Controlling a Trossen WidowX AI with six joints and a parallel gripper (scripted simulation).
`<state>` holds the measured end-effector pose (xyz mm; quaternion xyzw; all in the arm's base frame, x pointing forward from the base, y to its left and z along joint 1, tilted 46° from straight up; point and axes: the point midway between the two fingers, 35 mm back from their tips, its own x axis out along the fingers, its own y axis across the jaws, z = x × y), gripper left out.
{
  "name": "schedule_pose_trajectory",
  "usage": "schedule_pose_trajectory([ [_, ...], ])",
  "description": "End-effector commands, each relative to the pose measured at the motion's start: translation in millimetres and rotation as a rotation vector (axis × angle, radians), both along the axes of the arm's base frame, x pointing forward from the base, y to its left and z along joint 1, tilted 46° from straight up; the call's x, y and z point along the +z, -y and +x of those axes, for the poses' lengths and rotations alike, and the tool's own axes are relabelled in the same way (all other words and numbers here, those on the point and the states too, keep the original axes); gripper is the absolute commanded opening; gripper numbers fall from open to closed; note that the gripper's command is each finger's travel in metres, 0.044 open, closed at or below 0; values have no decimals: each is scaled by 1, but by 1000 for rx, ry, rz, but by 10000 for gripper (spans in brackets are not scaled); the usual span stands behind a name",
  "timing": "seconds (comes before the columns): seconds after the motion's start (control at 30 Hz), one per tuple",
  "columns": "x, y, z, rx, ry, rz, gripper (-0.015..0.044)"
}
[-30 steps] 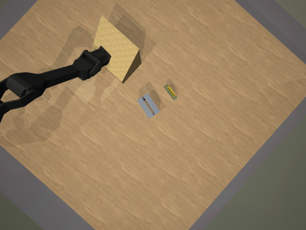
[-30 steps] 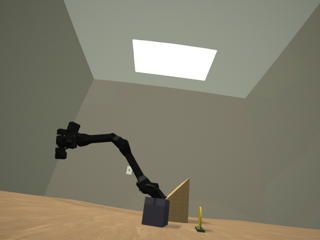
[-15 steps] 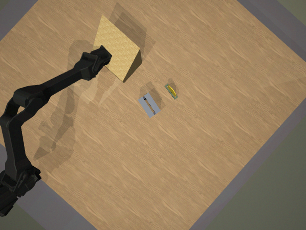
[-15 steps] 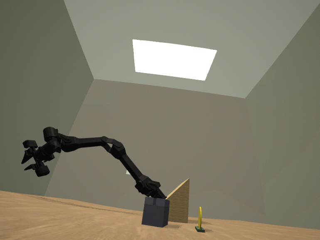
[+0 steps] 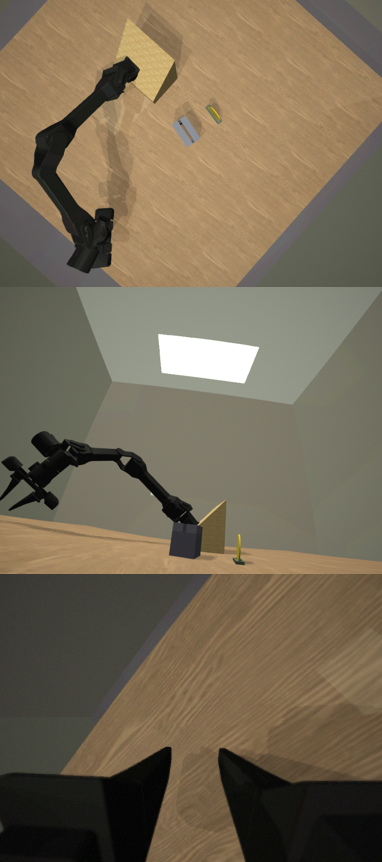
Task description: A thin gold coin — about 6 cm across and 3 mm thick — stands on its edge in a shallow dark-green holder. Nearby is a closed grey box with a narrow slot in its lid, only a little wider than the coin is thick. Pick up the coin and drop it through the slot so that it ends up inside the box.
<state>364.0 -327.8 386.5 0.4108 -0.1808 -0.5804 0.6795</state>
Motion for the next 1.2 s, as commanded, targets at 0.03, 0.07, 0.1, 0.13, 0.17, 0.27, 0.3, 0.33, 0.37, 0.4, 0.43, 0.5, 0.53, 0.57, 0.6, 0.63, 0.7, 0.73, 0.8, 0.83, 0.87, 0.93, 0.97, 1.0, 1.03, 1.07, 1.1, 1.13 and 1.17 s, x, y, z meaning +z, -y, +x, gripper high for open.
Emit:
schedule_pose_trajectory([
  [0.03, -58, -48, 50, 150, -189, 85, 161],
  [0.07, -70, -59, 59, 181, -228, 99, 161],
  [0.1, -81, -70, 67, 211, -267, 113, 161],
  [0.13, -93, -83, 74, 243, -312, 124, 161],
  [0.17, -104, -96, 81, 277, -359, 134, 161],
  [0.27, -139, -137, 98, 376, -500, 159, 161],
  [0.3, -150, -151, 103, 409, -548, 165, 161],
  [0.33, -161, -165, 106, 442, -596, 170, 161],
  [0.37, -172, -179, 109, 474, -644, 173, 161],
  [0.4, -183, -193, 111, 507, -693, 176, 161],
  [0.43, -194, -208, 112, 538, -742, 177, 161],
  [0.5, -217, -237, 110, 592, -841, 183, 161],
  [0.53, -229, -251, 107, 618, -891, 184, 161],
  [0.57, -240, -265, 104, 644, -942, 184, 161],
  [0.6, -251, -279, 100, 668, -993, 182, 161],
  [0.63, -261, -293, 96, 692, -1045, 179, 161],
  [0.7, -281, -319, 85, 738, -1148, 168, 161],
  [0.73, -290, -332, 80, 762, -1198, 161, 161],
  [0.8, -307, -359, 67, 811, -1302, 143, 161],
  [0.83, -316, -373, 60, 838, -1361, 130, 161],
  [0.87, -324, -387, 51, 864, -1420, 116, 161],
  [0.93, -340, -413, 33, 910, -1538, 82, 161],
  [0.97, -347, -425, 23, 930, -1597, 63, 161],
  [1.0, -354, -437, 12, 948, -1656, 42, 161],
  [1.03, -360, -447, 1, 964, -1715, 19, 161],
  [1.07, -366, -457, -10, 978, -1775, -6, 161],
  [1.1, -371, -466, -21, 990, -1834, -33, 161],
  [1.13, -376, -475, -29, 998, -1886, -58, 161],
  [1.17, -381, -483, -37, 1004, -1937, -83, 161],
])
